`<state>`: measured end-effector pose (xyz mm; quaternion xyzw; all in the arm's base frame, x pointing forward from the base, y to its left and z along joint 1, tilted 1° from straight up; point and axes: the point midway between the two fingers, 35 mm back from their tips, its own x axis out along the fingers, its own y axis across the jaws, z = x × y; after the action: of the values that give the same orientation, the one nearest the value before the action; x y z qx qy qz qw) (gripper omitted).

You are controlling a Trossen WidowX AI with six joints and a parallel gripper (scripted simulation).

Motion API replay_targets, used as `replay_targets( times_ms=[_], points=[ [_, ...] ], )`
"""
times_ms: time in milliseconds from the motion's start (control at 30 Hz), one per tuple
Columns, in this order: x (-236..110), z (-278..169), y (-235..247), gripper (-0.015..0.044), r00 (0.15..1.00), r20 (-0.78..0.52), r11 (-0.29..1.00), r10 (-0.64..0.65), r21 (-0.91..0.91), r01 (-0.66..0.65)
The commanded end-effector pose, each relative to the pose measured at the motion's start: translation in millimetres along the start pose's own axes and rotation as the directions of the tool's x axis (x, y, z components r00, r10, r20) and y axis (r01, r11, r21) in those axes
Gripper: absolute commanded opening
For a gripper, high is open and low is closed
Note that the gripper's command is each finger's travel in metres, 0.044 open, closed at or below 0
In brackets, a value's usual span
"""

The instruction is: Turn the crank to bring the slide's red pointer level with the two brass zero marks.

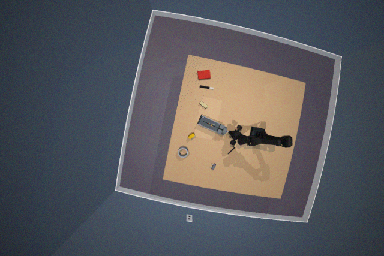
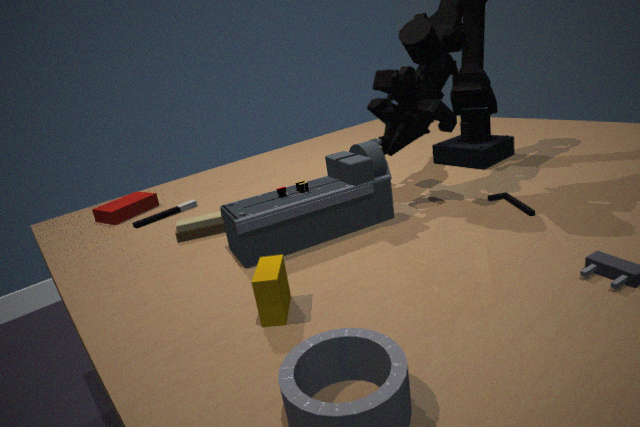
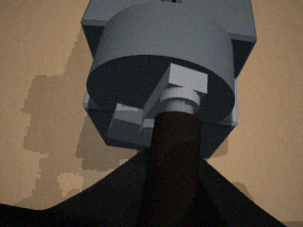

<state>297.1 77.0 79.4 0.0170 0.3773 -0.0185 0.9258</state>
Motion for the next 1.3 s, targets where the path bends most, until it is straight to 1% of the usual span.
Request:
replay_targets(
  times_ms=[0,1267],
  points=[
    [2,-2,-9,0.0000,1.000,-0.002,1.000,-0.026,0.004,0.026],
    [19,-19,-23,0.0000,1.000,-0.002,1.000,-0.028,0.003,0.028]
  ],
)
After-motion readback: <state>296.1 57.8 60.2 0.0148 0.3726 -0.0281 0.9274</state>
